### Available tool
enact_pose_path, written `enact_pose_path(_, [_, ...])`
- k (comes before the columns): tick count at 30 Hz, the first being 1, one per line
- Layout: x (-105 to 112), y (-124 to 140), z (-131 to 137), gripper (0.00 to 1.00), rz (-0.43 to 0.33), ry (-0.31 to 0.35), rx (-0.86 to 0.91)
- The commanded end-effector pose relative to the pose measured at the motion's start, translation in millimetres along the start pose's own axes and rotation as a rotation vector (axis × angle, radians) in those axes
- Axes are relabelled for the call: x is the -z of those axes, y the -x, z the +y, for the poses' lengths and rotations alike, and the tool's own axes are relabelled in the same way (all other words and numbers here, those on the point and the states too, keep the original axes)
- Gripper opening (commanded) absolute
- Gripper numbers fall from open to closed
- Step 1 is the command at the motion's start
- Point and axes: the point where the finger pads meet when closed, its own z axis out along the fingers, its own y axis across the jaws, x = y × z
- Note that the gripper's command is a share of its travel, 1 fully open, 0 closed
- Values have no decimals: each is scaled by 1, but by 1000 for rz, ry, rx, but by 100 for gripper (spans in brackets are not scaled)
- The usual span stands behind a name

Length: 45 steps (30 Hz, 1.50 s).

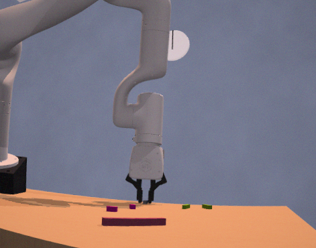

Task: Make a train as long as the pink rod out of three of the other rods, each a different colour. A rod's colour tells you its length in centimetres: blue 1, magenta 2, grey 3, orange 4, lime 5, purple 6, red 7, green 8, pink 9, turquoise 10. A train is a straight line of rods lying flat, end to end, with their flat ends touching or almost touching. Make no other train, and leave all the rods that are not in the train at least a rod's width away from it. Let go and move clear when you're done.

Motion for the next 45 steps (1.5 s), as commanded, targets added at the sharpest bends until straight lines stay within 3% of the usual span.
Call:
enact_pose_path(1, [7, 0, 1, 24, 1, 1, 0])
enact_pose_path(8, [27, 0, 1, 24, 1, 1, 0])
enact_pose_path(19, [81, 0, 1, 24, 1, 1, 0])
enact_pose_path(28, [90, 0, 1, 24, 1, 1, 0])
enact_pose_path(29, [90, 0, 1, 100, 1, 1, 0])
enact_pose_path(45, [90, 0, 1, 100, 1, 1, 0])
